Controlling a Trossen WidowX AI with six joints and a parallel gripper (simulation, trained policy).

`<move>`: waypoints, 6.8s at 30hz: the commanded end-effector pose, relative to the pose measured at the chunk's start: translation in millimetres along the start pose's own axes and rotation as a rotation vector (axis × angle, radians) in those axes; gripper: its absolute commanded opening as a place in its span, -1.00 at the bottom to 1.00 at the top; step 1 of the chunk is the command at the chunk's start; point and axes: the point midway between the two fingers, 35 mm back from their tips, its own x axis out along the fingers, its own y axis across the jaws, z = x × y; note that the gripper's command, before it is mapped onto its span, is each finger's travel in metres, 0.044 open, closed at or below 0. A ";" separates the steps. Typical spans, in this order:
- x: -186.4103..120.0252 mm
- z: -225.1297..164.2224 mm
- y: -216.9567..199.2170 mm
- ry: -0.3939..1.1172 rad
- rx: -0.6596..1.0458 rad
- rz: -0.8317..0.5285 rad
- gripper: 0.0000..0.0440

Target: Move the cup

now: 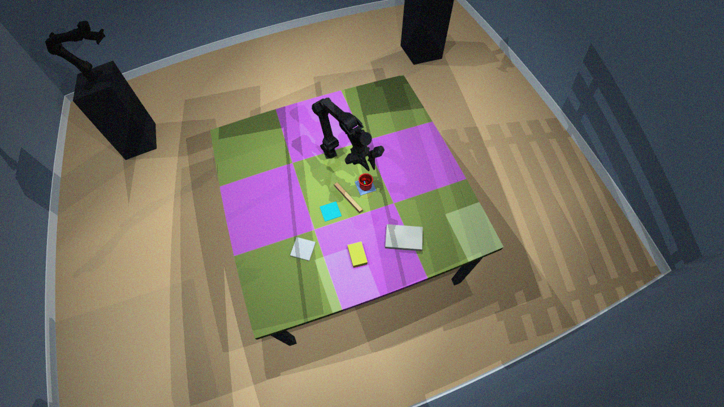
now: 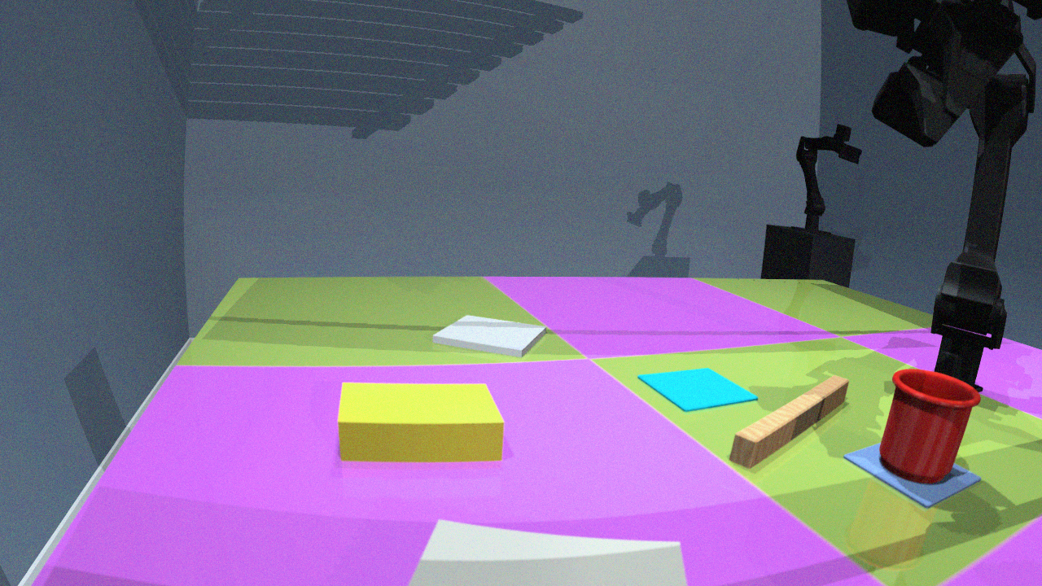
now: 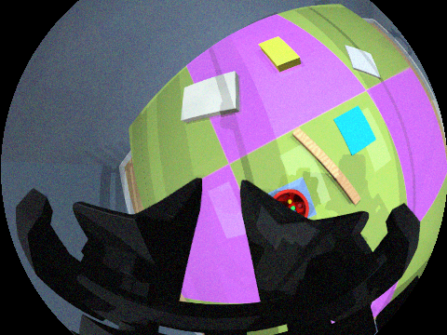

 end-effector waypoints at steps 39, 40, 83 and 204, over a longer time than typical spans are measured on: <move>48.4 -54.6 -76.0 0.304 0.177 -0.576 -0.32; 49.5 -55.6 -77.8 0.307 0.180 -0.587 -0.32; 125.6 -106.2 -153.6 0.379 0.125 -0.798 -0.14; 117.3 74.1 -281.9 -0.090 0.651 -0.587 -0.32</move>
